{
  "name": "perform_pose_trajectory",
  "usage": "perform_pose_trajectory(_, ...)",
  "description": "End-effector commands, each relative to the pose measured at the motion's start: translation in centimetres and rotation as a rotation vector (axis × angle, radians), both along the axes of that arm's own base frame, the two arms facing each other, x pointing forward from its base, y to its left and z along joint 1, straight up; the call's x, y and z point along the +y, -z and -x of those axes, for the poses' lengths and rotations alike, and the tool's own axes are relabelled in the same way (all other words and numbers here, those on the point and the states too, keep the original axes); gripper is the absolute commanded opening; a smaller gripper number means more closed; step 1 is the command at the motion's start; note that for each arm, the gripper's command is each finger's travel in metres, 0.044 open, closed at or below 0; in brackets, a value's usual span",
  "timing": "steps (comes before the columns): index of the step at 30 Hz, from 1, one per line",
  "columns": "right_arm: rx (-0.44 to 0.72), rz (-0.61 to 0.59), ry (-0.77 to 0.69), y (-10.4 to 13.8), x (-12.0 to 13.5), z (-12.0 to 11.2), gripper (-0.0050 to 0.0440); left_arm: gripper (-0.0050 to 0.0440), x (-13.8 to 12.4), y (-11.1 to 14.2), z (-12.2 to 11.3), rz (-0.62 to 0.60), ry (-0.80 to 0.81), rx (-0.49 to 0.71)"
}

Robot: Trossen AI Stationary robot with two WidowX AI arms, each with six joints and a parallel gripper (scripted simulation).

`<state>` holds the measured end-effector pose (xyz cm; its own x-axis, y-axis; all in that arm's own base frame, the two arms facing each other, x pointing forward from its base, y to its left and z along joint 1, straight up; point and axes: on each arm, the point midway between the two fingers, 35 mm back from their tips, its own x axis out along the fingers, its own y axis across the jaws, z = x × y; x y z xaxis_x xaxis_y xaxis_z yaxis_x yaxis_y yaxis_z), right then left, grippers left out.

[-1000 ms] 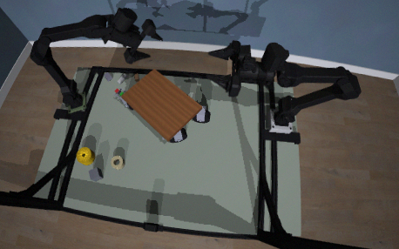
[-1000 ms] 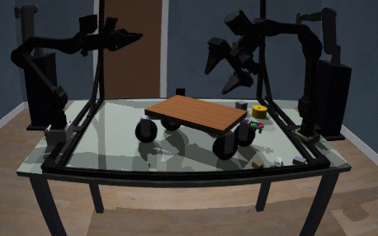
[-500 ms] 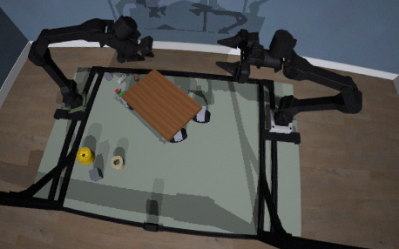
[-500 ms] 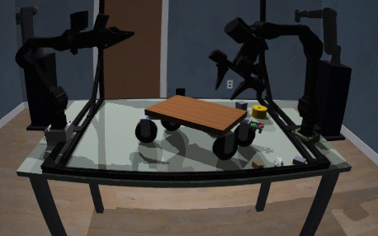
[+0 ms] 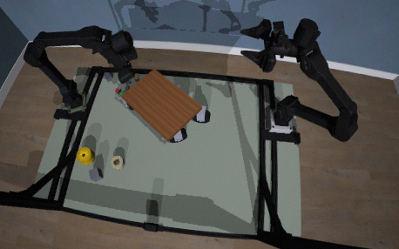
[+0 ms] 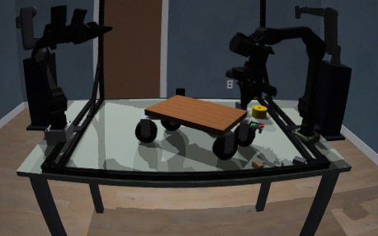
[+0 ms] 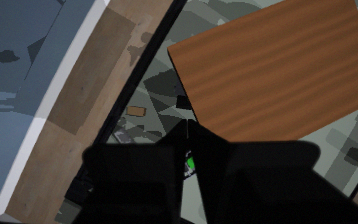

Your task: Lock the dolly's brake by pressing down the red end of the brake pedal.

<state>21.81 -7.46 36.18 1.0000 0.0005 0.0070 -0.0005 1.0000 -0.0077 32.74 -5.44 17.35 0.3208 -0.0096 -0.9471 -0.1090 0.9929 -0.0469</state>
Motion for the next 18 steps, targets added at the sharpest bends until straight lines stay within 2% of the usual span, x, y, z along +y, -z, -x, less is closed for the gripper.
perform_pose_trajectory(1,-0.002,0.005,0.001,-0.8,0.4,1.8,0.0440,0.0000,-0.2,1.1,2.3,-0.064,0.230,0.078)
perform_pose_trajectory(7,0.004,-0.001,0.001,-1.5,1.7,4.5,0.0440,0.0000,-0.2,2.6,6.0,-0.147,0.652,0.200)
perform_pose_trajectory(9,0.004,-0.001,0.001,-1.5,1.7,4.5,0.0440,0.0000,-0.2,2.6,6.0,-0.147,0.652,0.200)
perform_pose_trajectory(13,0.007,-0.007,0.001,-1.9,3.2,5.9,0.0440,0.0000,-0.1,3.4,8.7,-0.178,0.989,0.279)
perform_pose_trajectory(18,0.007,-0.008,0.001,-1.9,3.5,6.1,0.0440,0.0000,-0.1,3.5,9.2,-0.180,1.038,0.291)
